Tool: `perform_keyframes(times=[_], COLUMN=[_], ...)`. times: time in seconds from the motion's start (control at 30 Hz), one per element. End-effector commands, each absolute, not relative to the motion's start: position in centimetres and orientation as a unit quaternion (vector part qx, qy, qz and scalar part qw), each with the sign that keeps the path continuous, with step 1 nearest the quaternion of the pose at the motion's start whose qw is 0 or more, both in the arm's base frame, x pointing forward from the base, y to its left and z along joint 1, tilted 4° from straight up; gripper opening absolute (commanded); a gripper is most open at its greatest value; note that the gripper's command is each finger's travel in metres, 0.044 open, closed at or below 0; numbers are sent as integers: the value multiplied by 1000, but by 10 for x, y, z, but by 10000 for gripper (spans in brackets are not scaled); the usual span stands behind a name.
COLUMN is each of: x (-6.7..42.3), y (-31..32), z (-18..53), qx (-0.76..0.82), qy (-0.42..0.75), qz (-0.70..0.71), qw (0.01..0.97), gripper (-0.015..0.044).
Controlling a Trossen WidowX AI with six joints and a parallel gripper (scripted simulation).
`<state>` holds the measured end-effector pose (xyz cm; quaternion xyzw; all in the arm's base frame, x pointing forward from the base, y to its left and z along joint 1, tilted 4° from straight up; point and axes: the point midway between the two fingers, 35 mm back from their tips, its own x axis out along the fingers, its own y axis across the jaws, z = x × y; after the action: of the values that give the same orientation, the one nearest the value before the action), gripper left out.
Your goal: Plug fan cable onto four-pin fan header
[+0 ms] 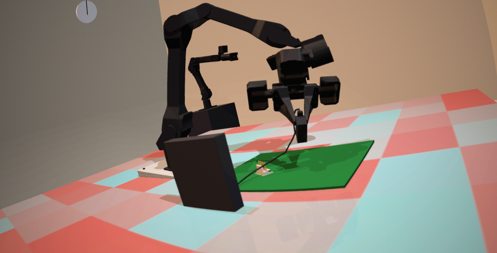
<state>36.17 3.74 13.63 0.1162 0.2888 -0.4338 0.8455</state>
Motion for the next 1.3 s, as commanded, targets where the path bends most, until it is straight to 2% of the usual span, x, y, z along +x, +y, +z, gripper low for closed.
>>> perform_keyframes(times=[0.0, 1.07, 1.27], x=[360, 333, 332], y=[39, 57, 58], z=[138, 150, 152], qx=[111, 69, 67], qy=[259, 51, 46], qz=[-438, -437, -436], qw=[854, 895, 896], gripper=[0, 0, 0])
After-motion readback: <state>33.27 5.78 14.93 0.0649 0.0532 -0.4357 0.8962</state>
